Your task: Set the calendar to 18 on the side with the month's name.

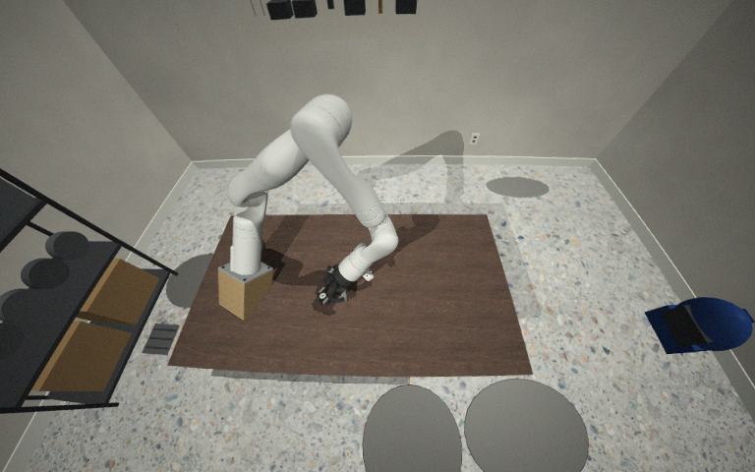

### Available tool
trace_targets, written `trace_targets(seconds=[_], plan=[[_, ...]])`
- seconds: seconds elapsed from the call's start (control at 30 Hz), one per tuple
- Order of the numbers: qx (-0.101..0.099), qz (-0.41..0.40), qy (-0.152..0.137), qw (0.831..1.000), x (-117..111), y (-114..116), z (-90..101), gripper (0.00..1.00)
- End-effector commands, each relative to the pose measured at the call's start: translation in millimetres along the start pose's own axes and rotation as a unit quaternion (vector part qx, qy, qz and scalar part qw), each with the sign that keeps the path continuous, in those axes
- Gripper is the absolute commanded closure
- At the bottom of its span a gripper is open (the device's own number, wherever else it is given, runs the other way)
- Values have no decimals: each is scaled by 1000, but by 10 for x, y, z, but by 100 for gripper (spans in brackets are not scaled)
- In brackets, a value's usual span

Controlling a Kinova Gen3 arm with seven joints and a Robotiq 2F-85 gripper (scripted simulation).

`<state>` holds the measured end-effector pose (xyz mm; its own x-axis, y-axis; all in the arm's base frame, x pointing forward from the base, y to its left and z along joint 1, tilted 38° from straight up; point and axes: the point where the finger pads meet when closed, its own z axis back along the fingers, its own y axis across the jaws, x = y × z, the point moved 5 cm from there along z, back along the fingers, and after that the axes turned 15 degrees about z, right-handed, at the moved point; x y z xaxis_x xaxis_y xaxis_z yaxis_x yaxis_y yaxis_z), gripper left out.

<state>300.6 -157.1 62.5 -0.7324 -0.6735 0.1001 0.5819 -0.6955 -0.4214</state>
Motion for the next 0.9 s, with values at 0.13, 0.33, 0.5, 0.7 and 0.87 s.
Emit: trace_targets(seconds=[0.13, 0.33, 0.5, 0.7, 0.87], plan=[[1, -1, 0, 1000, 9, 4, 9, 72], [4, 0, 20, 1000, 35, -1, -2, 72], [14, 0, 65, 998, 90, -14, -17, 72], [26, 0, 101, 995, 133, -27, -18, 72], [34, -1, 124, 992, 162, -37, -13, 72]])
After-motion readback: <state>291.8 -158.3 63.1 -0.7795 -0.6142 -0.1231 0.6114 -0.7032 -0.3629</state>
